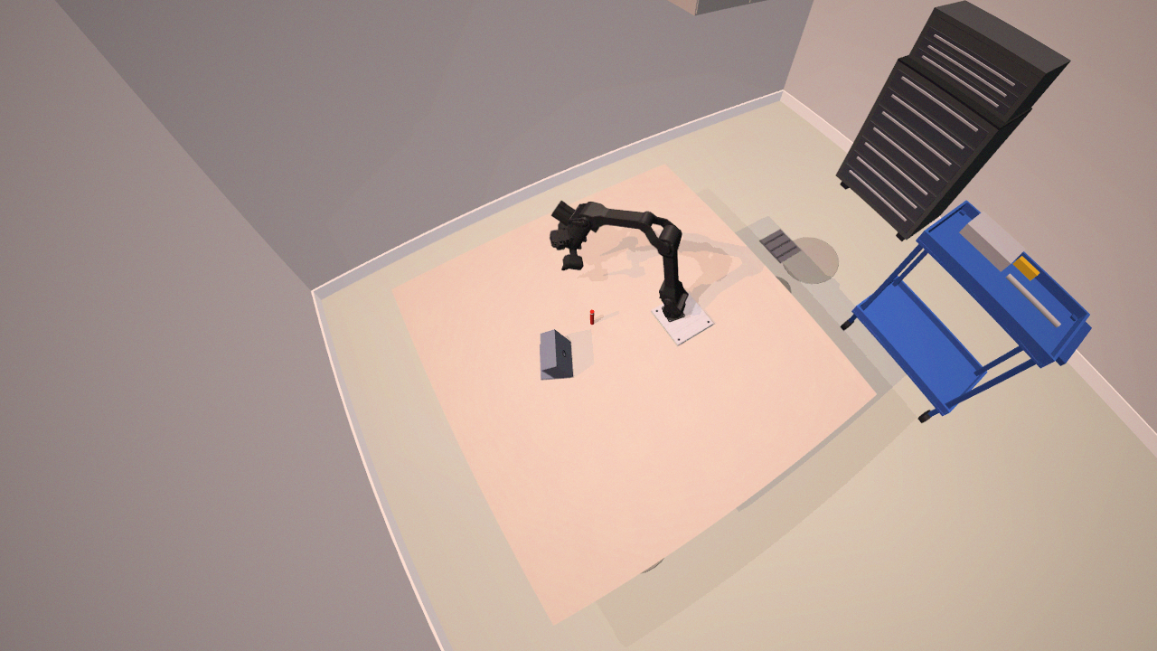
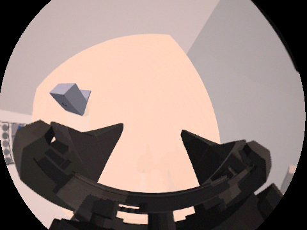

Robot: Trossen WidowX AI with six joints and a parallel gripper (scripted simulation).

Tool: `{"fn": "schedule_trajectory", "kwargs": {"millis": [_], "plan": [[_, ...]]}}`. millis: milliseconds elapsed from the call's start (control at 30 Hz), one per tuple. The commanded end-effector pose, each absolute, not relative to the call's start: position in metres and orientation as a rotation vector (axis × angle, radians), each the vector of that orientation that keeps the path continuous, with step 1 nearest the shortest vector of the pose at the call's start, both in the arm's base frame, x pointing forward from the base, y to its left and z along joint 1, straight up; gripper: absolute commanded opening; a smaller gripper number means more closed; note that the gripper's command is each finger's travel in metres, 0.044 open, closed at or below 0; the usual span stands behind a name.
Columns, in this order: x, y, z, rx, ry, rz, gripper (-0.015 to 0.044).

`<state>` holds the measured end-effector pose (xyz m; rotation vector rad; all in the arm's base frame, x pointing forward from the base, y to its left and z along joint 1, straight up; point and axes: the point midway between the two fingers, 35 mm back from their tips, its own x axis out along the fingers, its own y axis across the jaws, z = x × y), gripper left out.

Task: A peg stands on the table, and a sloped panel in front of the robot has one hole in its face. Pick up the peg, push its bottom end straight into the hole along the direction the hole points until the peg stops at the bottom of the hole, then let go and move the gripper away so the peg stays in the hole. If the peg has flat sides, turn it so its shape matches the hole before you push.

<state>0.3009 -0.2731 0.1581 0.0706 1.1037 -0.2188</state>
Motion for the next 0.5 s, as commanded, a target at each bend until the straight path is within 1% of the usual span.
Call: {"fn": "schedule_trajectory", "kwargs": {"millis": [0,467], "plan": [[0.305,-0.253,0.158,0.081,1.134,-0.201,0.044],[0.313,-0.187,0.145,0.109,1.265,-0.132,0.044]]}}
